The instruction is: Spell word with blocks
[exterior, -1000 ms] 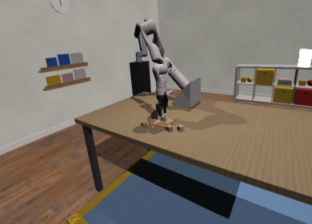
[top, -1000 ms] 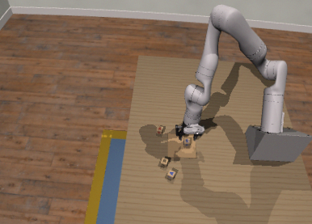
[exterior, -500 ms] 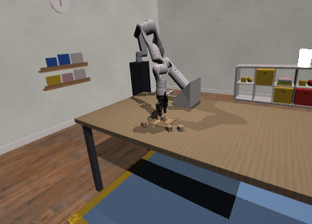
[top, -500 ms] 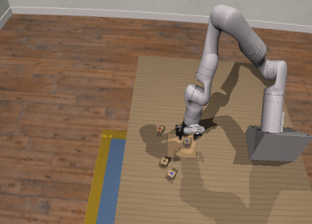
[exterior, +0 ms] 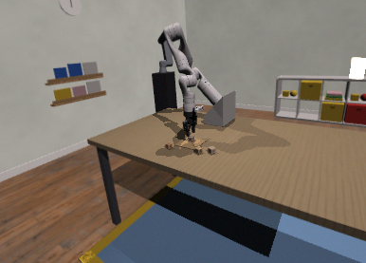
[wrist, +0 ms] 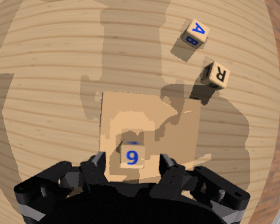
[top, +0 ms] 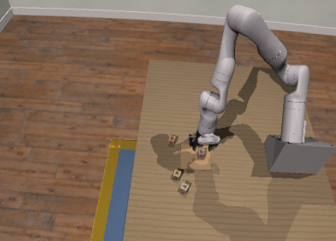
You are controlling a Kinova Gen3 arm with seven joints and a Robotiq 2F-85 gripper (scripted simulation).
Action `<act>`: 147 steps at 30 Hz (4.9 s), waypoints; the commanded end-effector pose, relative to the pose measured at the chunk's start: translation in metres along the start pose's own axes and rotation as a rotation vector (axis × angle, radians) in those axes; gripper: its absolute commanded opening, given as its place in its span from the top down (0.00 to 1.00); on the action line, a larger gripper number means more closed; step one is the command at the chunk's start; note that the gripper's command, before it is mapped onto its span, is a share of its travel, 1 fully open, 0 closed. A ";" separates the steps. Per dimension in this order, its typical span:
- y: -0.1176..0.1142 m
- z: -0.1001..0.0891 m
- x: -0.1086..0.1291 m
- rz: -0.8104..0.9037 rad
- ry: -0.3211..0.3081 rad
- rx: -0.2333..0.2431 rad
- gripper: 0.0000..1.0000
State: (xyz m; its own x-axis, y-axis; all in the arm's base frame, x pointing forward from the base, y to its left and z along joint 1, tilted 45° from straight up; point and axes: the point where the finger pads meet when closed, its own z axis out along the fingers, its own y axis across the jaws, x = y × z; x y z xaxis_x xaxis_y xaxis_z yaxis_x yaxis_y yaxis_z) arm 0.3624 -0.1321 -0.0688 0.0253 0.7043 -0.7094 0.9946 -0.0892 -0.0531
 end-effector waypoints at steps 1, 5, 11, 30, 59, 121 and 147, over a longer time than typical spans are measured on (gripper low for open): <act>0.003 0.002 -0.001 -0.001 0.001 -0.005 0.33; 0.003 0.007 -0.001 -0.001 0.001 -0.005 0.33; 0.003 0.016 -0.001 -0.001 0.001 -0.005 0.33; 0.003 0.037 -0.001 -0.001 0.001 -0.006 0.33; 0.003 0.037 -0.001 -0.001 0.001 -0.005 0.33; 0.002 0.023 -0.003 0.002 -0.001 -0.003 0.74; 0.002 -0.063 -0.001 -0.001 0.002 -0.004 0.74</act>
State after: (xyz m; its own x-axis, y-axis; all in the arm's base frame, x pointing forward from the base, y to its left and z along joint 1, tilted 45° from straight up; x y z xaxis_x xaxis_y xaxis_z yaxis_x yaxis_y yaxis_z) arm 0.3705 -0.0929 -0.0253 0.0300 0.7029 -0.7106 0.9946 -0.0917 -0.0488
